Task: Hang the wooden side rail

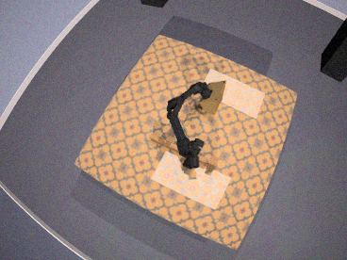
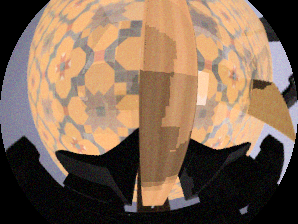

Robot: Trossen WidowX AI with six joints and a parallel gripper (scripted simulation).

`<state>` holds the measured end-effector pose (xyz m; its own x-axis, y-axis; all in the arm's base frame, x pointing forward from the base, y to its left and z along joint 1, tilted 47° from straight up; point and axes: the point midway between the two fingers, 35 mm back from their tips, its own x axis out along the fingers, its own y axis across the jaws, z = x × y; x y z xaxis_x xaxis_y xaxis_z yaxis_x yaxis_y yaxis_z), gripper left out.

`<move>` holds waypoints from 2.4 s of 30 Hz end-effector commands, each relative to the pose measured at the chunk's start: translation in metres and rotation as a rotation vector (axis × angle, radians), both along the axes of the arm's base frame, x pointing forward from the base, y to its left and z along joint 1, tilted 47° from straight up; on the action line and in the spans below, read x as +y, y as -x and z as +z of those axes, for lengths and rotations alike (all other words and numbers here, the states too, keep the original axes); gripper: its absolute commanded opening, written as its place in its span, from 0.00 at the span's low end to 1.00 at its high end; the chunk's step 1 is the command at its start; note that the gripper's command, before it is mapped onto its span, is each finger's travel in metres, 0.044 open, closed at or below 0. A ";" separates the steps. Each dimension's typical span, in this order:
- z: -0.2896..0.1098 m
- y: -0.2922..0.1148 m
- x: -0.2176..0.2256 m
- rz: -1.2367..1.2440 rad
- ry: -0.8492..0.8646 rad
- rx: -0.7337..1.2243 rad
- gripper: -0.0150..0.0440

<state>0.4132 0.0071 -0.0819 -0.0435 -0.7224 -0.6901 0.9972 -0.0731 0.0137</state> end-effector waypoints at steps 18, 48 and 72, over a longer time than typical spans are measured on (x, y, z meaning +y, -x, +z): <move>0.001 -0.003 0.010 0.016 -0.003 -0.014 0.25; -0.003 0.000 0.010 0.016 -0.003 -0.014 0.25; -0.004 -0.002 0.012 0.016 -0.003 -0.014 0.25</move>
<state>0.4124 0.0111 -0.0881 -0.0393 -0.7258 -0.6868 0.9975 -0.0691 0.0159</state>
